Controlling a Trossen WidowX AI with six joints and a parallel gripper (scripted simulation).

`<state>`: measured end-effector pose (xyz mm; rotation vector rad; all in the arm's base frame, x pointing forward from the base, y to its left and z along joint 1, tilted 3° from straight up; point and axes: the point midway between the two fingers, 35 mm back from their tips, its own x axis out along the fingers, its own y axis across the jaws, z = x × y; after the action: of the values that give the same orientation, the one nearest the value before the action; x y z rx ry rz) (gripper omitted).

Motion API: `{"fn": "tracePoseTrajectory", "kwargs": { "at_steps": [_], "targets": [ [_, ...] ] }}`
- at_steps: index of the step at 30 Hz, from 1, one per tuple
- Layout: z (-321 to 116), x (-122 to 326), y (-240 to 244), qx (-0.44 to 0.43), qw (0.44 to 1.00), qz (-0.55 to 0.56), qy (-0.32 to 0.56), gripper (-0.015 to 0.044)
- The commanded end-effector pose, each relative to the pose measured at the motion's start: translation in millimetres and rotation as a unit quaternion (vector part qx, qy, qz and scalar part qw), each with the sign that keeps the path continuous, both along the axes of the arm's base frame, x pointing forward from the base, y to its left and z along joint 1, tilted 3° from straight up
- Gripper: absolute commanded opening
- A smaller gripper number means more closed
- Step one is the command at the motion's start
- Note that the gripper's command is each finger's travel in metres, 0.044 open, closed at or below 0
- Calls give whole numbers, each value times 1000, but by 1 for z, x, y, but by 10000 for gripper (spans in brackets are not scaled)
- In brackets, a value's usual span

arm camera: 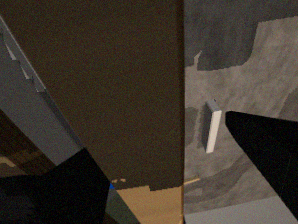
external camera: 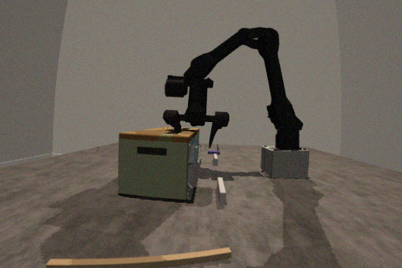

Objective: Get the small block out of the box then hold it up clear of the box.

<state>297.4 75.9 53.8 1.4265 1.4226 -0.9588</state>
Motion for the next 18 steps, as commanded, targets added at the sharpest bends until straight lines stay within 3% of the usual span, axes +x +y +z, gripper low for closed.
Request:
{"fn": "tracePoseTrajectory", "kwargs": {
  "at_steps": [1,18],
  "targets": [
    [0,0,3,0,1000,1,0,400],
    [0,-1,10,1,1000,1,0,400]
  ]
}}
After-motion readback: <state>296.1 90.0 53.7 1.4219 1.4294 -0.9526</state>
